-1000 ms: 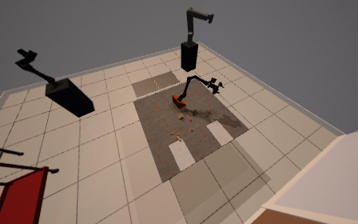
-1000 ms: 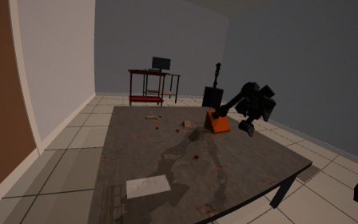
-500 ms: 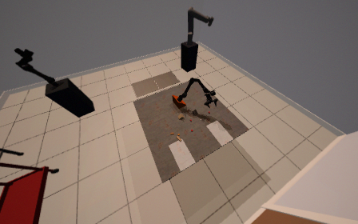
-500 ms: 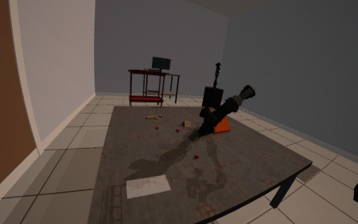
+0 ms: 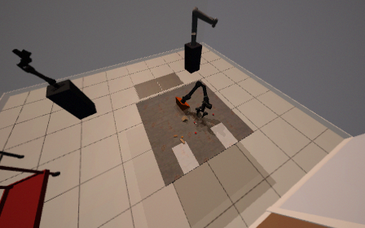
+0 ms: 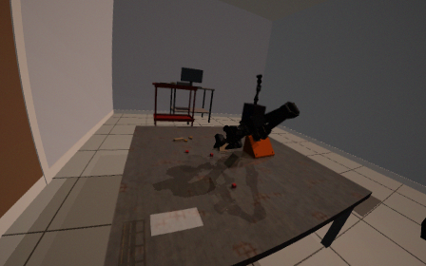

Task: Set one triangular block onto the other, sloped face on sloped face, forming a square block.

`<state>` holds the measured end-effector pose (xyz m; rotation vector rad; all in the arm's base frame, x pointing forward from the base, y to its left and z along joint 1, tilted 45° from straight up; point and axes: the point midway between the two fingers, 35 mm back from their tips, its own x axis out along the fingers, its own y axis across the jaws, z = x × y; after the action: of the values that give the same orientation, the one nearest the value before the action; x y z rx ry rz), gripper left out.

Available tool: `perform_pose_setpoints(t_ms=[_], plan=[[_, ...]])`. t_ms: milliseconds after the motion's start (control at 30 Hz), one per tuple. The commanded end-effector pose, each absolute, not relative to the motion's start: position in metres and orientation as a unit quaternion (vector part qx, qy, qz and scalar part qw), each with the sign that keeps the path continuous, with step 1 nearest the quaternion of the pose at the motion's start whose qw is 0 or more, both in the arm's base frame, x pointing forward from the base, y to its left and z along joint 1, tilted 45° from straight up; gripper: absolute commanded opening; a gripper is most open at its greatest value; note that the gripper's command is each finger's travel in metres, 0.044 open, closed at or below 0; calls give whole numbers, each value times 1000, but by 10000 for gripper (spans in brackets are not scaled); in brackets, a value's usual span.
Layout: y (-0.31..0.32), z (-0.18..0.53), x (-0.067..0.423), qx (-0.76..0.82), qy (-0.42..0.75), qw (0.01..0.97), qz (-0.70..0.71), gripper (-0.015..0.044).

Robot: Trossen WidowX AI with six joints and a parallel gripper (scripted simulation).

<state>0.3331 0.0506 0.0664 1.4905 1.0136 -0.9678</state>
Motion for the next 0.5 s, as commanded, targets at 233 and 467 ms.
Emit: perform_pose_setpoints(t_ms=[233,467], plan=[[-4,-6,235,510,481,405,-587,440],[-5,-18,235,510,481,405,-587,440]])
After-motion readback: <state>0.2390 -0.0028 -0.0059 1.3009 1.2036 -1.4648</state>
